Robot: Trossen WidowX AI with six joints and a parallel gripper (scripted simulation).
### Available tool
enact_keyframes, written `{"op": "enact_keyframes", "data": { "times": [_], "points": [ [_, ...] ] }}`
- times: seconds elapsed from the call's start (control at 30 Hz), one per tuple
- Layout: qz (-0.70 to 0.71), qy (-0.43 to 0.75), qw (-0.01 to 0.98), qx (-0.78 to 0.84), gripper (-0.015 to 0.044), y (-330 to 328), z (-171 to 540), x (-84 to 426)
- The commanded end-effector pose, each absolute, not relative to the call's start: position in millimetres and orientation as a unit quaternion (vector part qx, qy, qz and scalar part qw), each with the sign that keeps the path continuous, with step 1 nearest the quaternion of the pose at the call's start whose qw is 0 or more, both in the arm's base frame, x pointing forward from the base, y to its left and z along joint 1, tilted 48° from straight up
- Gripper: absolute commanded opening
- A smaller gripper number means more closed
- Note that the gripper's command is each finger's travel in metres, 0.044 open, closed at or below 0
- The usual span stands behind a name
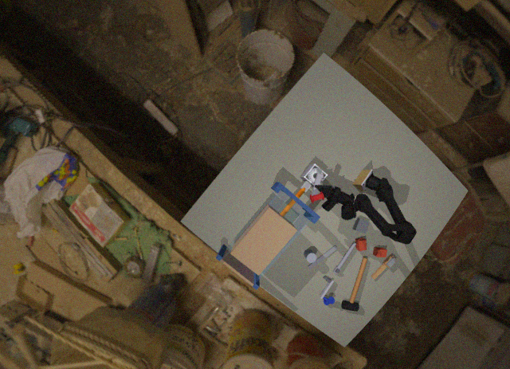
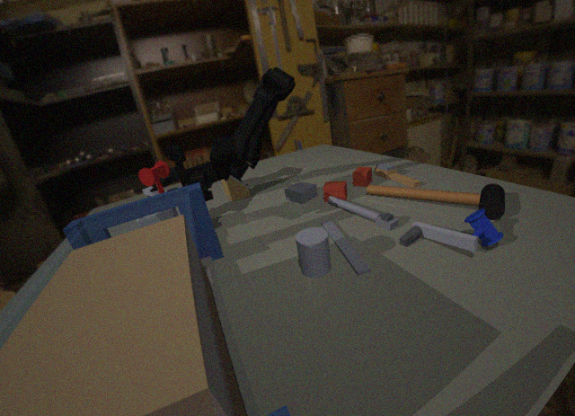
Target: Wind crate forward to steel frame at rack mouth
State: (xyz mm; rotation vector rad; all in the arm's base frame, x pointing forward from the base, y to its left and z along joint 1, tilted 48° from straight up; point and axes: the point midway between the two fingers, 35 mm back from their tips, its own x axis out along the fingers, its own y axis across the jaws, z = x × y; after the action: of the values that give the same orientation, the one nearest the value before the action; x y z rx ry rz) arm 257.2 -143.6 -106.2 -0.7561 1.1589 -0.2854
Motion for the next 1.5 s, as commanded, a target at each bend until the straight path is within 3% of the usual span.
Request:
{"op": "enact_keyframes", "data": {
  "times": [0.0, 1.47],
  "points": [
    [-0.138, 0.533, 0.759, -0.347, 0.0, -143.7, -105.8, 253.8],
    [-0.13, 0.526, 0.765, -0.349, 0.0, -136.4, -114.6, 250.4]
  ]
}}
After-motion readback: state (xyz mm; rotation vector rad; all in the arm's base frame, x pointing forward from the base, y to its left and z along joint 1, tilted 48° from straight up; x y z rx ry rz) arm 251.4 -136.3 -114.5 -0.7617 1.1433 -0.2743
